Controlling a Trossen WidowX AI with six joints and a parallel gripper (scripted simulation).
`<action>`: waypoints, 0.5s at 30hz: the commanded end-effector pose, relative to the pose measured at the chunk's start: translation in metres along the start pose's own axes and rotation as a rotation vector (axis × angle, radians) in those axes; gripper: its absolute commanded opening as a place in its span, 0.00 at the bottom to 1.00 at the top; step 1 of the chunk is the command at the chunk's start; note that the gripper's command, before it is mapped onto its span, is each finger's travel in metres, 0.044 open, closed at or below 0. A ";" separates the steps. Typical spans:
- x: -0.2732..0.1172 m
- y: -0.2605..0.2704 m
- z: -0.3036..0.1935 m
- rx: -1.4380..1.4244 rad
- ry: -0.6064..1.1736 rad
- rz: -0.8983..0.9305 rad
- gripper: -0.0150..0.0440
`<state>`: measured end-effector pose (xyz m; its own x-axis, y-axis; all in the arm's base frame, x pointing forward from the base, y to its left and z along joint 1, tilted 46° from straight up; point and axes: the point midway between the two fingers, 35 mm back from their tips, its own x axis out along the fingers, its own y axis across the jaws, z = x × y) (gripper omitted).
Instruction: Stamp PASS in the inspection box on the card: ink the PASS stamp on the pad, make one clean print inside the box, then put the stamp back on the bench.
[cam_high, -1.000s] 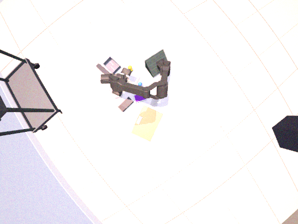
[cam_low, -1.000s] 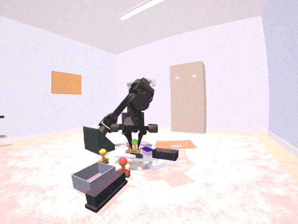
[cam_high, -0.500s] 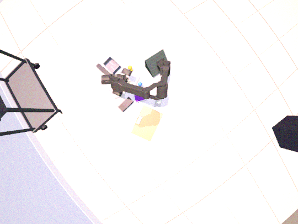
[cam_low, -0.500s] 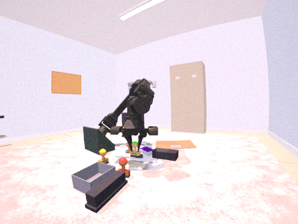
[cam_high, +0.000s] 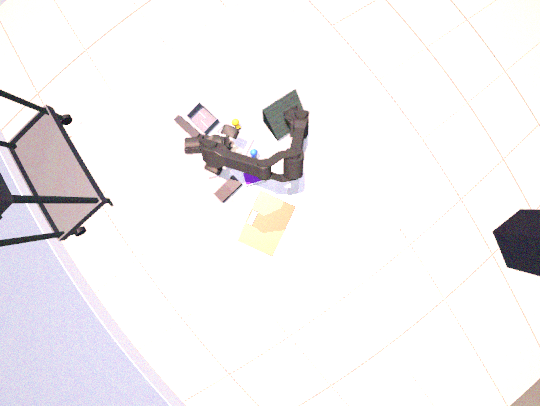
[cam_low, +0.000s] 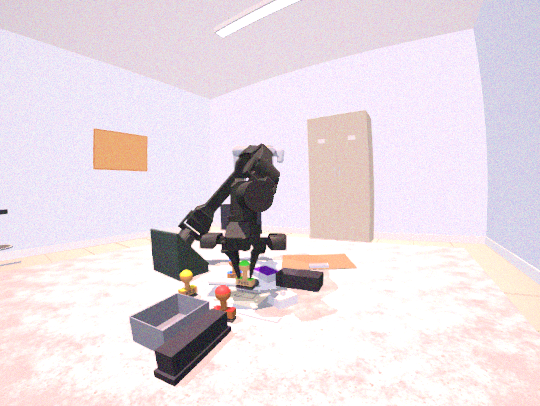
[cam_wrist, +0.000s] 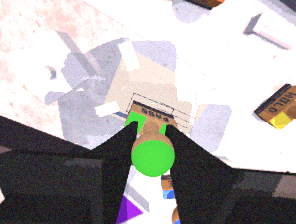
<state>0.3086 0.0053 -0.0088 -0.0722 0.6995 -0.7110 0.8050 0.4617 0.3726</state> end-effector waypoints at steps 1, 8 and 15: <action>0.004 -0.001 -0.001 0.006 0.005 0.003 0.25; 0.008 -0.001 -0.001 0.006 0.005 0.003 0.25; 0.013 -0.001 -0.002 0.006 0.005 0.003 0.25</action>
<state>0.3073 0.0127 -0.0154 -0.0720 0.6997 -0.7108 0.8047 0.4618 0.3730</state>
